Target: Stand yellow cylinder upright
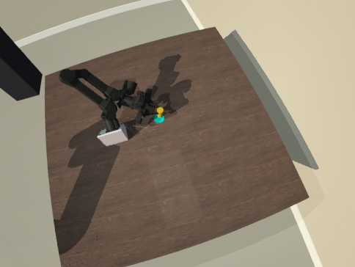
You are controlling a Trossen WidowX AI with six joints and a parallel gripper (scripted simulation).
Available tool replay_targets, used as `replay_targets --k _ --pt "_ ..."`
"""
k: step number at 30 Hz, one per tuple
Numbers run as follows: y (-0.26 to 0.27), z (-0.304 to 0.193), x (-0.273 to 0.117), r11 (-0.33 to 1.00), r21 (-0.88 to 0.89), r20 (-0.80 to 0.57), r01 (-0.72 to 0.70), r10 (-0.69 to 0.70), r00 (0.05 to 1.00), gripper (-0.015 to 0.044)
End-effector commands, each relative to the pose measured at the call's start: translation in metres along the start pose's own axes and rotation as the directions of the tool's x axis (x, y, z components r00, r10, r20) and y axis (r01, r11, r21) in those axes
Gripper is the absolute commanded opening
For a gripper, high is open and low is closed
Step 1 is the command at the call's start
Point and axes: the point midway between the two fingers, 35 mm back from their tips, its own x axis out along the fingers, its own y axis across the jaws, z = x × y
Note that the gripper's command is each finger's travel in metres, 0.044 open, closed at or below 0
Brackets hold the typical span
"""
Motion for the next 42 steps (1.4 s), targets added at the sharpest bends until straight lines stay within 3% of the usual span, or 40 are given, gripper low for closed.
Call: replay_targets --k 1,19,42 --pt "-0.001 -0.006 -0.001 1.000 0.006 0.026 -0.002 0.001 1.000 0.0105" --pt "-0.002 -0.028 -0.010 0.998 0.000 0.105 -0.059 0.059 0.993 0.0105" --pt "-0.006 -0.046 -0.007 0.999 -0.009 0.086 -0.049 0.050 0.995 0.0105"
